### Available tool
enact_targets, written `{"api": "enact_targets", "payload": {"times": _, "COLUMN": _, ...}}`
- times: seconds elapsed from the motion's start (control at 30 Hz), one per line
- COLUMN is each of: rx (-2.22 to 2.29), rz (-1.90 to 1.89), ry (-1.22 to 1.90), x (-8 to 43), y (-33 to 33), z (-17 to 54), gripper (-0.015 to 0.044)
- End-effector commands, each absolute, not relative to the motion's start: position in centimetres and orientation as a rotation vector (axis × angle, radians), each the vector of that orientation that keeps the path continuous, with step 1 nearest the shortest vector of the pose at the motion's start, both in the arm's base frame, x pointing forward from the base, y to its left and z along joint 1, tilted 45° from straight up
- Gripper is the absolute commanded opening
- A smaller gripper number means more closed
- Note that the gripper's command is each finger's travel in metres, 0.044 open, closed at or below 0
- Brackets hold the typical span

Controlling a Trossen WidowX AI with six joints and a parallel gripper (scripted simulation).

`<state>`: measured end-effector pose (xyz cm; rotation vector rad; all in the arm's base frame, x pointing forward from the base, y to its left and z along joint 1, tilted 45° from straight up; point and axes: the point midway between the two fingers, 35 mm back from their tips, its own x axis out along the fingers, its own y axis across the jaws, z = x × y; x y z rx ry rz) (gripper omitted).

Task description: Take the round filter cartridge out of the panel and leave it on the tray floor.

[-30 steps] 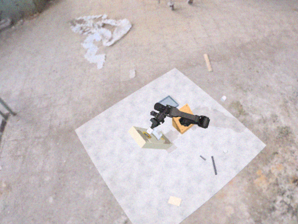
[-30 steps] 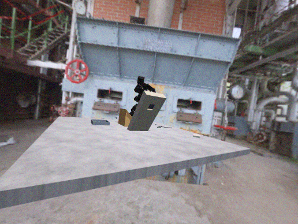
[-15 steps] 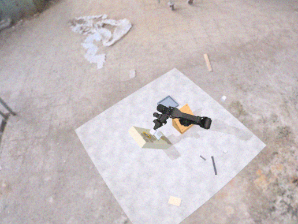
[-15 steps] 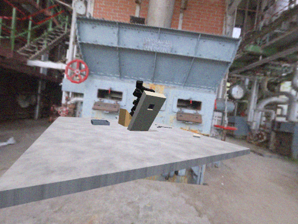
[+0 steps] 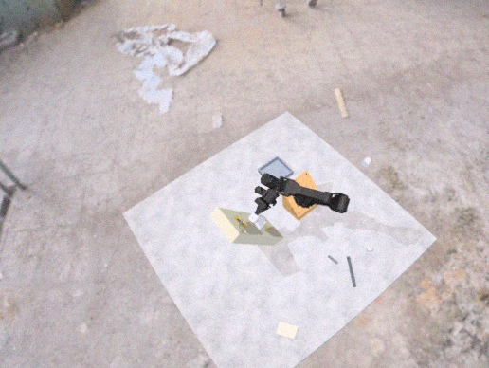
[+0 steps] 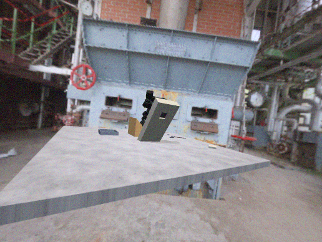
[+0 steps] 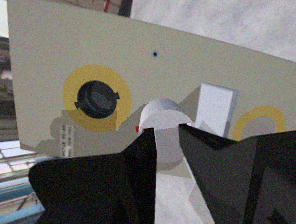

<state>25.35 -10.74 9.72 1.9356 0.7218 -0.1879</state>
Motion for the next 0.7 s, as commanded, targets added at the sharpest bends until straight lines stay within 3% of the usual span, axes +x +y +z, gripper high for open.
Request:
{"api": "enact_targets", "payload": {"times": 0.0, "rx": 1.935, "rz": -0.188, "ry": 0.721, "x": 25.4, "y": -10.8, "z": 9.7, "gripper": 0.0102}}
{"api": "enact_targets", "payload": {"times": 0.27, "rx": 1.927, "rz": -0.18, "ry": 0.714, "x": 25.2, "y": -10.5, "z": 9.7, "gripper": 0.0102}}
{"api": "enact_targets", "payload": {"times": 0.63, "rx": 1.927, "rz": -0.18, "ry": 0.713, "x": 28.9, "y": -15.2, "z": 14.4, "gripper": 0.0102}}
{"api": "enact_targets", "payload": {"times": 0.67, "rx": 1.926, "rz": -0.18, "ry": 0.713, "x": 28.9, "y": -15.3, "z": 14.5, "gripper": 0.0128}}
